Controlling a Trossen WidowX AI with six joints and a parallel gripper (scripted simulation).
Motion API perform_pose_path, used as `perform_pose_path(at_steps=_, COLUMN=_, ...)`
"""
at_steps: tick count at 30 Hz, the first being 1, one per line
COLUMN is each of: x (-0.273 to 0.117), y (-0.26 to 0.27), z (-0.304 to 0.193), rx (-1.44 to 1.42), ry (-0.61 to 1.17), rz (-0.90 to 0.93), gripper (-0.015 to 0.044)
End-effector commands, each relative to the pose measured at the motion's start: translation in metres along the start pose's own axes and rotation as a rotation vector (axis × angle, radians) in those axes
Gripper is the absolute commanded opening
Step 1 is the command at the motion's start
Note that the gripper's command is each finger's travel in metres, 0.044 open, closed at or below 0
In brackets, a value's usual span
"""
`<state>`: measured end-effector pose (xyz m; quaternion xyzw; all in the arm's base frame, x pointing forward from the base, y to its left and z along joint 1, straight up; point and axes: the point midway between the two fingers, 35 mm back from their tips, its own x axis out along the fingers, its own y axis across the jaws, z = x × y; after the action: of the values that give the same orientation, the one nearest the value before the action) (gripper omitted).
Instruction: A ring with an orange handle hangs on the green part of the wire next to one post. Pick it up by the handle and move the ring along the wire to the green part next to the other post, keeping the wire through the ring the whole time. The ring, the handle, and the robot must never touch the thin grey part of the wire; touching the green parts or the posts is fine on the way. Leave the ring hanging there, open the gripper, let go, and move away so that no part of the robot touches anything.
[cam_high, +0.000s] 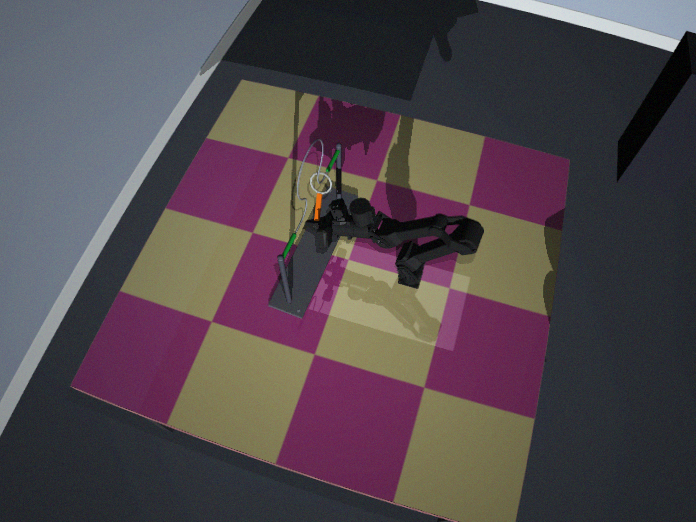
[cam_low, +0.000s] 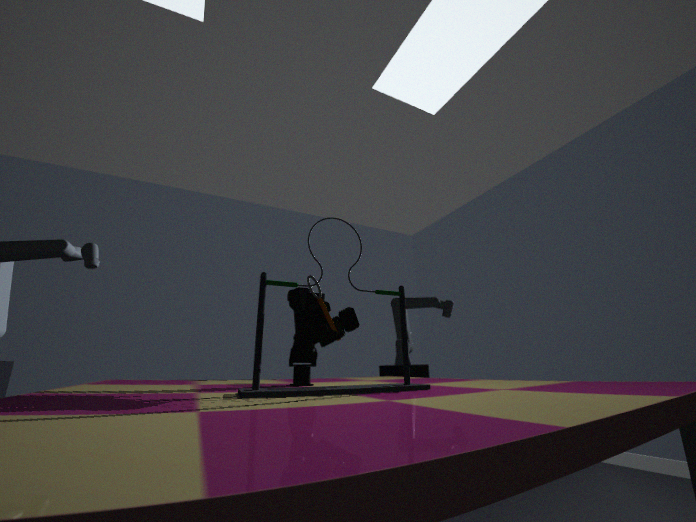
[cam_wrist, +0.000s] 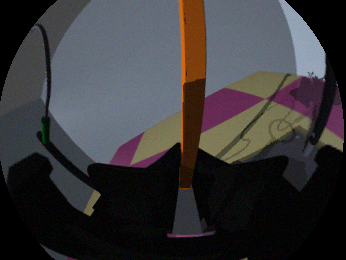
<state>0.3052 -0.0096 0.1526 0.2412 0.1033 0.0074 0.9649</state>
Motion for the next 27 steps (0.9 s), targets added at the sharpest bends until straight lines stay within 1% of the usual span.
perform_pose_path(at_steps=1, x=-0.006, y=0.015, z=0.006, rx=0.072, ry=0.028, rz=0.025, gripper=-0.015)
perform_pose_path(at_steps=12, x=-0.03, y=0.054, z=0.011, rx=0.289, ry=0.187, rz=0.107, gripper=-0.015)
perform_pose_path(at_steps=27, x=-0.064, y=0.095, z=0.036, rx=0.562, ry=0.392, rz=0.275, gripper=-0.015)
